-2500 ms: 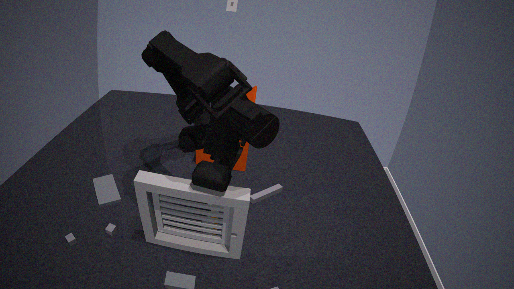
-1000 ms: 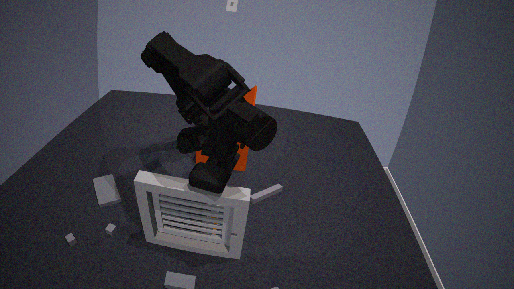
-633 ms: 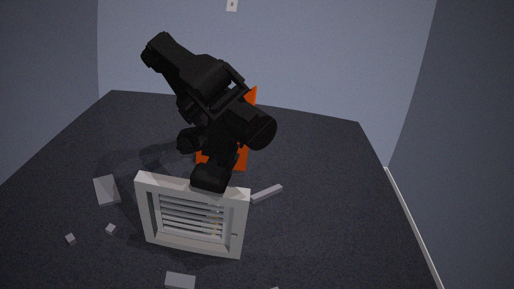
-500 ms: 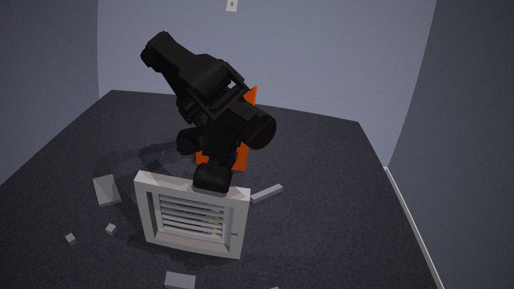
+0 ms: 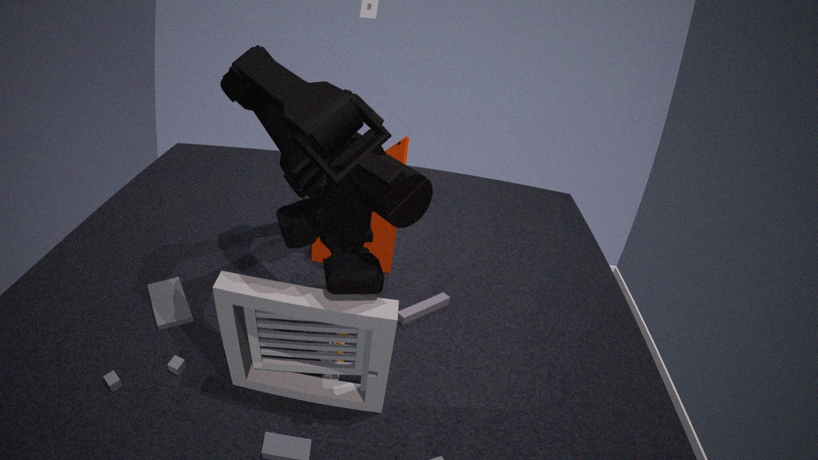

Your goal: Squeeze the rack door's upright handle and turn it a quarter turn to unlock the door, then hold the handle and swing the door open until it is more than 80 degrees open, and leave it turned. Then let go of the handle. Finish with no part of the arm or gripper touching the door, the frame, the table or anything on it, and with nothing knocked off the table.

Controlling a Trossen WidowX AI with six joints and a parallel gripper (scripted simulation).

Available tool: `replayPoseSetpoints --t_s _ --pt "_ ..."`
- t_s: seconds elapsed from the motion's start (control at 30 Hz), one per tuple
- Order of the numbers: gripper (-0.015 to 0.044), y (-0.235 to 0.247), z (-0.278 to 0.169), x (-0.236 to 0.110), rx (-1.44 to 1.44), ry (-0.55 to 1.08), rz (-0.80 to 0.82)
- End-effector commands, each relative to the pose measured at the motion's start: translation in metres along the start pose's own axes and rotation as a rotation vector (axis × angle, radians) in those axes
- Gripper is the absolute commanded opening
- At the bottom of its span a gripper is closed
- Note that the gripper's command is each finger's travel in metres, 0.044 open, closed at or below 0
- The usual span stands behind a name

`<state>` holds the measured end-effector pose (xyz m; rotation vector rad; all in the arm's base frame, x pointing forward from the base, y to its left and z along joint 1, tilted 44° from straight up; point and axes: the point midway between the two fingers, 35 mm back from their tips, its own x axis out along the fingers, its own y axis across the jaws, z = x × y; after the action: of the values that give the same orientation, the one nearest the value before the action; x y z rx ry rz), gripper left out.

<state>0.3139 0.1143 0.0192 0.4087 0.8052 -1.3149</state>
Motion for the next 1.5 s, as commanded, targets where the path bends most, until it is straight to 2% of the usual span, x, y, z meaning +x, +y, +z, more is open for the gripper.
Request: replayPoseSetpoints --t_s 0.0,0.53,1.47 --pt "0.0027 -0.006 0.003 -0.001 -0.102 0.002 0.008" --pt "0.0027 -0.040 0.017 0.000 -0.407 0.000 0.006" --pt "0.0027 -0.086 0.068 0.000 -0.911 -0.003 0.002"
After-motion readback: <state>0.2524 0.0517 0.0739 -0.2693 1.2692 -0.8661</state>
